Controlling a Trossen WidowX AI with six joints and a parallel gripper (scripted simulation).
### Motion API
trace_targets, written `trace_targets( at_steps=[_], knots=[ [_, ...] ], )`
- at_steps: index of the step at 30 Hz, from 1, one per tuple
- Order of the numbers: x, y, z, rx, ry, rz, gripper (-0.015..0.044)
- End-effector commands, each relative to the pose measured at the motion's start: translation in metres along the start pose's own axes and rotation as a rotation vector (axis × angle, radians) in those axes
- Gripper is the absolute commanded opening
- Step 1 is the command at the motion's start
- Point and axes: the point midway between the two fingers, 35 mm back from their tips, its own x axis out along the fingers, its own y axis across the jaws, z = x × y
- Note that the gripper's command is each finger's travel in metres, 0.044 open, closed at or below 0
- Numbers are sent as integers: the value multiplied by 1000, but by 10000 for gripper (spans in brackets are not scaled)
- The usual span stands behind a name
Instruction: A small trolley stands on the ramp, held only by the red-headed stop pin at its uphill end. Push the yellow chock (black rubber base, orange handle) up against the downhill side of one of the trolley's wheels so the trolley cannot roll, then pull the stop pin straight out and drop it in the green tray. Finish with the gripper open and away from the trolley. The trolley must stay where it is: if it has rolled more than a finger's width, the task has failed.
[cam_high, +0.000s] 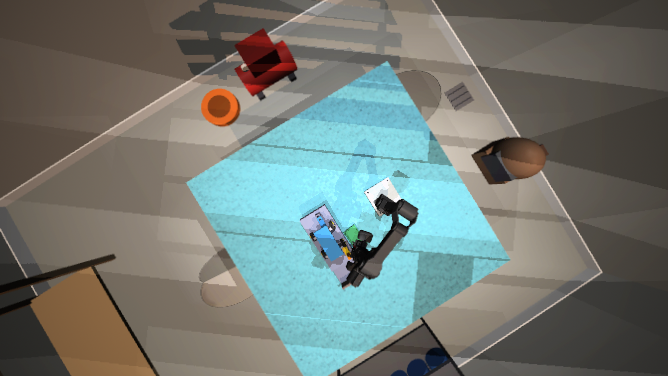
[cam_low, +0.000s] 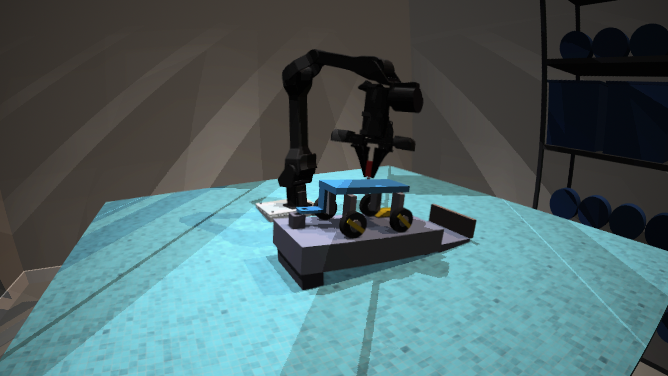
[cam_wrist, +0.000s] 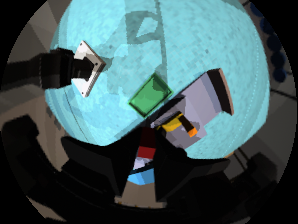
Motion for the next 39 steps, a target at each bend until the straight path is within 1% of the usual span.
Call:
trace_targets(
  at_steps=[1,27,34,39],
  knots=[
    [0,3,1,-113,-12,-21,0],
    [1,4,-4,-896,-114,-132,0],
    [1,5,-4,-918,-115,-136,0],
    [12,10,3,-952,-120,-141,0]
  ],
)
